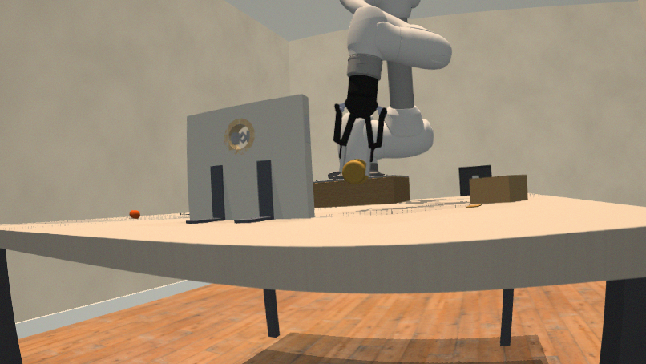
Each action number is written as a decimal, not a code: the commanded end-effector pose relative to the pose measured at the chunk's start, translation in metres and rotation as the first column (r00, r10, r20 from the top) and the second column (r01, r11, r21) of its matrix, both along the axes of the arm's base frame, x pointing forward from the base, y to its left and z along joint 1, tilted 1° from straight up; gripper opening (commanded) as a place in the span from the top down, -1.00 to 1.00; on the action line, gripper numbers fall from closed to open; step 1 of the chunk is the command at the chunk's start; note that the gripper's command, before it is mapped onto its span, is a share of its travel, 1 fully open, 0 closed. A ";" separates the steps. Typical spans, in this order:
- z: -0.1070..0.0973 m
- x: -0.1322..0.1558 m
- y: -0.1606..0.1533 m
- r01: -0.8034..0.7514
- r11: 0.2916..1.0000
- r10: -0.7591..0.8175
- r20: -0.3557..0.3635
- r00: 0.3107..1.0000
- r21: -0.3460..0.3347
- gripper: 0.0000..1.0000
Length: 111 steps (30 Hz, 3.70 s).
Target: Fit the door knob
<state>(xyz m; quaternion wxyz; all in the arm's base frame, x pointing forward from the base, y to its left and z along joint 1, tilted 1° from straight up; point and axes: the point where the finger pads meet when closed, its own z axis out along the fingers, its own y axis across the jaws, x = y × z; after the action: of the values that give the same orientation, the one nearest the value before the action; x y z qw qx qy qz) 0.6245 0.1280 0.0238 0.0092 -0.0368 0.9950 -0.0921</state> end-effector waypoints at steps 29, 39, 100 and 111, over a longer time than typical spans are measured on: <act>0.004 0.000 -0.001 -0.104 0.995 0.104 -0.011 0.994 0.004 0.16; 0.013 0.005 -0.024 -0.370 0.929 0.370 -0.036 0.928 0.015 0.16; 0.043 0.022 -0.094 -0.992 0.057 0.996 -0.081 0.048 0.117 0.16; 0.044 0.022 -0.098 -0.989 -0.070 0.994 -0.079 -0.081 0.131 0.16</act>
<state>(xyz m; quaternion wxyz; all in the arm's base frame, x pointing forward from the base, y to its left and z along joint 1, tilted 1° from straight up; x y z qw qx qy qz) 0.6468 0.0311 0.0677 -0.0004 -0.7375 0.6741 -0.0409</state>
